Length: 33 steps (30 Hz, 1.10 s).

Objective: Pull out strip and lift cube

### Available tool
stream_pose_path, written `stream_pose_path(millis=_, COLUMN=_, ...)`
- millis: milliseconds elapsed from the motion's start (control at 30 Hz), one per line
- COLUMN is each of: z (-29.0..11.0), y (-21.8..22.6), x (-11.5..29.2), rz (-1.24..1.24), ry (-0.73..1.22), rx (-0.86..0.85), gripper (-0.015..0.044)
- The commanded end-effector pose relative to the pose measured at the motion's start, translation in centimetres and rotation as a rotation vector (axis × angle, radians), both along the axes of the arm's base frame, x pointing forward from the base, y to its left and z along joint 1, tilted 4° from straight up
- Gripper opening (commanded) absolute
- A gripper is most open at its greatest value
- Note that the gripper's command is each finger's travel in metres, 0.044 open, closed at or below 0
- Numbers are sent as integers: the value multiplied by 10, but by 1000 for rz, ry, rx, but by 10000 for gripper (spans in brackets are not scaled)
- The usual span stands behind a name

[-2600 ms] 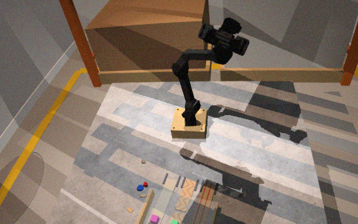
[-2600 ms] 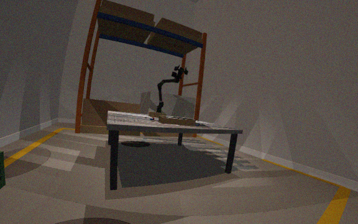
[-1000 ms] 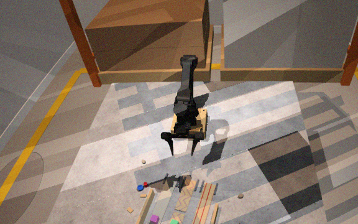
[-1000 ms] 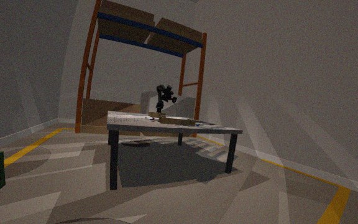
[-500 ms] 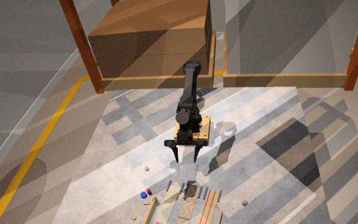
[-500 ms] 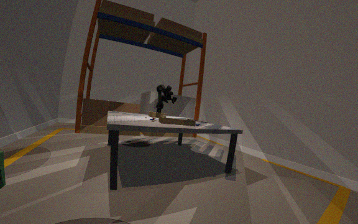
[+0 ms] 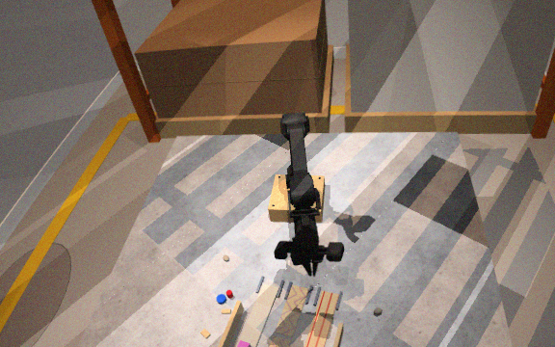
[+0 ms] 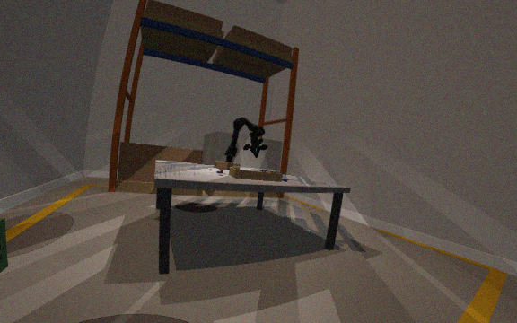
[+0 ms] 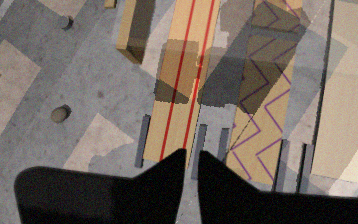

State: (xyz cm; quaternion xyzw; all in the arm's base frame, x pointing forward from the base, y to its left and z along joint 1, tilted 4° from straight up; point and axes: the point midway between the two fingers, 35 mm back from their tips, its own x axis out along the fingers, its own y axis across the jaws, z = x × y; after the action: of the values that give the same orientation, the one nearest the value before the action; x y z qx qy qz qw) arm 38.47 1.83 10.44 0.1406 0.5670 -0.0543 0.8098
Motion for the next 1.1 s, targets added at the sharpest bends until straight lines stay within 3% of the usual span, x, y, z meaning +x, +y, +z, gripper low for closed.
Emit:
stream_pose_path(millis=0, z=-31, y=27, x=13, rz=-36, ry=212, rx=7, gripper=0)
stream_pose_path(millis=200, z=-56, y=41, x=23, rz=-65, ry=362, rx=-8, gripper=0)
stream_pose_path(millis=1067, z=-86, y=44, x=22, rz=-65, ry=363, rx=-8, gripper=0)
